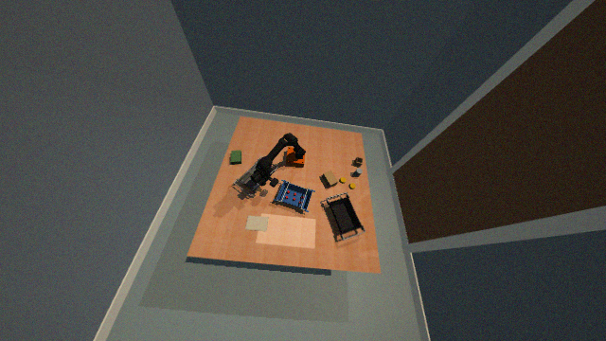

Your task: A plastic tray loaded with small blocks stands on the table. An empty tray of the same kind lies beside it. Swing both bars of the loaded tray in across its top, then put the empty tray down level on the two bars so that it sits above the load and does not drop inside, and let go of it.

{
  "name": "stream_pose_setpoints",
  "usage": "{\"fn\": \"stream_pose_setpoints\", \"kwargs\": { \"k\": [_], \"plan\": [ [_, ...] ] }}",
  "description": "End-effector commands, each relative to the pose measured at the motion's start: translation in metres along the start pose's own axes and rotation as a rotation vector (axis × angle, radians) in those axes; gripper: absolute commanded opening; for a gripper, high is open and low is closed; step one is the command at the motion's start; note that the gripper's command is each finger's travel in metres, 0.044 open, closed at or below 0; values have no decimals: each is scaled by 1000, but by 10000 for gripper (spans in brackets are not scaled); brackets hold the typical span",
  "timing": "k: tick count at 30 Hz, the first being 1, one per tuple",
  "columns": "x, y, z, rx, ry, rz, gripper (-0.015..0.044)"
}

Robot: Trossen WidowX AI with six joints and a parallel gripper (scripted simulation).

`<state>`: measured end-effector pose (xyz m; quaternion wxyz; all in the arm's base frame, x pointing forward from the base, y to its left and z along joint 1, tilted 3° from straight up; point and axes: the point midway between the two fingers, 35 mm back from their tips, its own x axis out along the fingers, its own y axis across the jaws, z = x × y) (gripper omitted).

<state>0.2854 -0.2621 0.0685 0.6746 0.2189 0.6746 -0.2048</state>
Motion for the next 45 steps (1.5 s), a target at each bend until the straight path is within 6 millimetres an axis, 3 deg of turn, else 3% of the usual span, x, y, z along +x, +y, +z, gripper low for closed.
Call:
{"fn": "stream_pose_setpoints", "kwargs": {
  "k": [1,10,24,30,45],
  "plan": [
    [5,-43,-14,29,0,-5,440],
    [12,-46,-14,31,0,-5,440],
    [87,-45,-13,31,0,-5,440],
    [90,-45,-14,31,0,-5,440],
    [90,-45,-14,31,0,-5,228]
  ]
}}
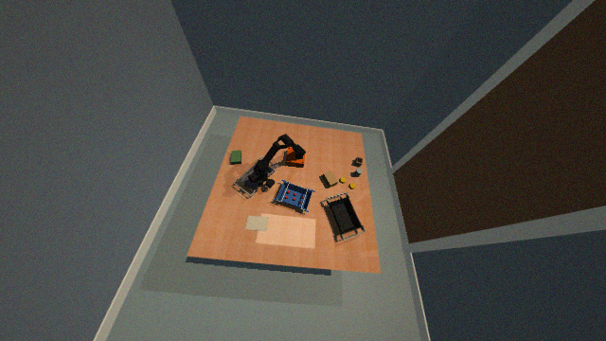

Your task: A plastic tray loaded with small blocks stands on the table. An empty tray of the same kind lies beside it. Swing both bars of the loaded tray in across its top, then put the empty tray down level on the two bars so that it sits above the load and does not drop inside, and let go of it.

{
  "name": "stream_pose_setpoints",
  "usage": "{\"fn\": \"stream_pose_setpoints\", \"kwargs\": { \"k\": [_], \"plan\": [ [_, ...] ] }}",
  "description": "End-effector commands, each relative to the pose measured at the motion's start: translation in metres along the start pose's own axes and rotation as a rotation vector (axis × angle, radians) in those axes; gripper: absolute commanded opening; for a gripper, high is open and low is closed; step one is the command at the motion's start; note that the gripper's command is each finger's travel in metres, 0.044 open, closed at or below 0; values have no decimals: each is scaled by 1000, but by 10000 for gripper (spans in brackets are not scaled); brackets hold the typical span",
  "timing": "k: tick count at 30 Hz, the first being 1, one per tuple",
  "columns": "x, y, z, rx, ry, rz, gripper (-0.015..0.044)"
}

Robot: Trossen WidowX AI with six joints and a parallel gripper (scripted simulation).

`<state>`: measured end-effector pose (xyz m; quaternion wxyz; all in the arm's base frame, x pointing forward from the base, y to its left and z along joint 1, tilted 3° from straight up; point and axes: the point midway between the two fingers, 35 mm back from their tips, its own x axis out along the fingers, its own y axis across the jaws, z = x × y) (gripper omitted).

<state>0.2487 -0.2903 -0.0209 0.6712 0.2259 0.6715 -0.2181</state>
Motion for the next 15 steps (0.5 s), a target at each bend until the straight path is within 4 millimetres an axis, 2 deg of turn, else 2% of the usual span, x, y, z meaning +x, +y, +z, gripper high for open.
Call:
{"fn": "stream_pose_setpoints", "kwargs": {
  "k": [1,15],
  "plan": [
    [2,1,0,1,3,3,221],
    [2,1,0,1,3,3,128]
  ]
}}
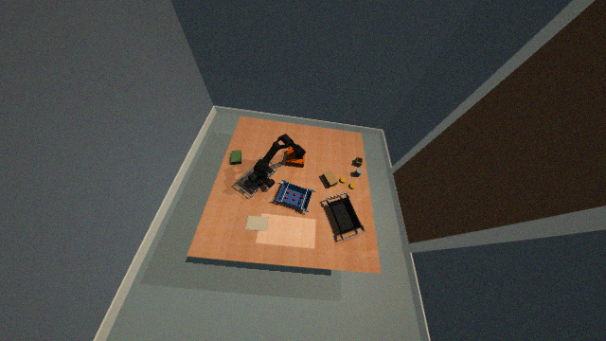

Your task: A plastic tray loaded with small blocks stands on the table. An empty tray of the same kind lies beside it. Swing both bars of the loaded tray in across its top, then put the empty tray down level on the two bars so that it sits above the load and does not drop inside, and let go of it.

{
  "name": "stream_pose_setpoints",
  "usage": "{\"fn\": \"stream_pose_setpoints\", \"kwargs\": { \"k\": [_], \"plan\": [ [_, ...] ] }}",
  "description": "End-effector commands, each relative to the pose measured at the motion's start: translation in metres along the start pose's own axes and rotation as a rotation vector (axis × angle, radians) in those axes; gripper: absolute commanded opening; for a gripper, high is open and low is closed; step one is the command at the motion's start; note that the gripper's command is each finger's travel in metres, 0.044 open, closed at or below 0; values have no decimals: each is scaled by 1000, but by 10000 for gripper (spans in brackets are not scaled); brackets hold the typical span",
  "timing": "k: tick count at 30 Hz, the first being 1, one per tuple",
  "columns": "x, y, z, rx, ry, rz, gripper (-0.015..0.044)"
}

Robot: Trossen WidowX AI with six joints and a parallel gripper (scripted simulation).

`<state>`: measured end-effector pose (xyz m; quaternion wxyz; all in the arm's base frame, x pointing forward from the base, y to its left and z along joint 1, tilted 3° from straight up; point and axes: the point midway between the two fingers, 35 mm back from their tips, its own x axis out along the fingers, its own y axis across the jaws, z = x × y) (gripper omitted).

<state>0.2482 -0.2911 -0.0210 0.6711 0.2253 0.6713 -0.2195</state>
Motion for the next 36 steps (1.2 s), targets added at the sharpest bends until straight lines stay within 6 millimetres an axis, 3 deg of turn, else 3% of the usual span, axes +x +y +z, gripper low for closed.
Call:
{"fn": "stream_pose_setpoints", "kwargs": {
  "k": [1,17,20,28,36],
  "plan": [
    [1,1,-1,0,4,6,121],
    [-2,1,0,0,3,6,15],
    [-15,1,1,0,3,6,0],
    [-74,1,1,0,3,6,0],
    [-93,2,-5,0,4,6,0]
  ]
}}
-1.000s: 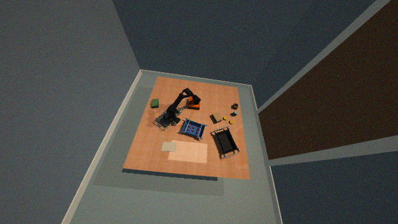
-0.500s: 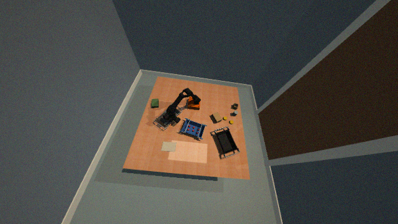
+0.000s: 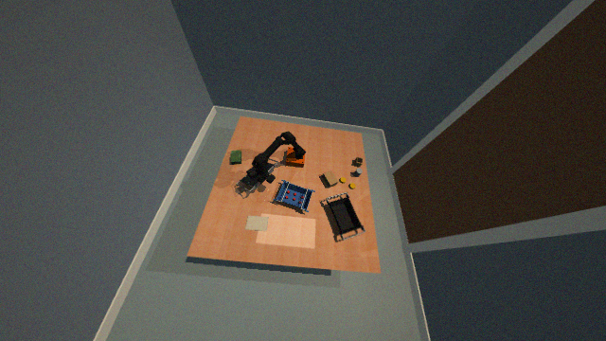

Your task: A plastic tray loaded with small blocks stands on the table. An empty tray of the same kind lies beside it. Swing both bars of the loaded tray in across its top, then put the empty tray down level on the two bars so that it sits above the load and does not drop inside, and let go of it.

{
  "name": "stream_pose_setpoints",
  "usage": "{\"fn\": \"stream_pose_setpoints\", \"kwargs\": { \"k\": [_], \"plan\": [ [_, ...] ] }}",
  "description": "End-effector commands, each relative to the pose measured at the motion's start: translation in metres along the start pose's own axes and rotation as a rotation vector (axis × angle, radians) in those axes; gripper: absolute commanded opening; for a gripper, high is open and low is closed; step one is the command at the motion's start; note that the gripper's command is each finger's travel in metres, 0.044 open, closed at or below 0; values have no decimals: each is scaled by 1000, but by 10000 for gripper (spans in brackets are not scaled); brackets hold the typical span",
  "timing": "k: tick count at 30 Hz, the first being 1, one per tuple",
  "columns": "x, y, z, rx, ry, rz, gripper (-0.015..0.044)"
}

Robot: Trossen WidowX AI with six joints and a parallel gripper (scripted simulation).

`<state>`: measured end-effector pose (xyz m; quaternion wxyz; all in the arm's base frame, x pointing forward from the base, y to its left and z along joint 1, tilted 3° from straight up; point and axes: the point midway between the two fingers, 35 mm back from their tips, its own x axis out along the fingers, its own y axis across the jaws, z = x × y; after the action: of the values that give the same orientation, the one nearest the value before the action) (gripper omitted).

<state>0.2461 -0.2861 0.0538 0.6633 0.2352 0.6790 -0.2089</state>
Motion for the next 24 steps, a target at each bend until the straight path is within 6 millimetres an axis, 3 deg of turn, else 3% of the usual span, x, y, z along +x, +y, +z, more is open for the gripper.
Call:
{"fn": "stream_pose_setpoints", "kwargs": {
  "k": [1,11,24],
  "plan": [
    [-24,0,-3,1,-26,-15,0],
    [-97,9,-42,1,-23,-14,0],
    [-98,9,-43,1,-23,-14,0]
  ]
}}
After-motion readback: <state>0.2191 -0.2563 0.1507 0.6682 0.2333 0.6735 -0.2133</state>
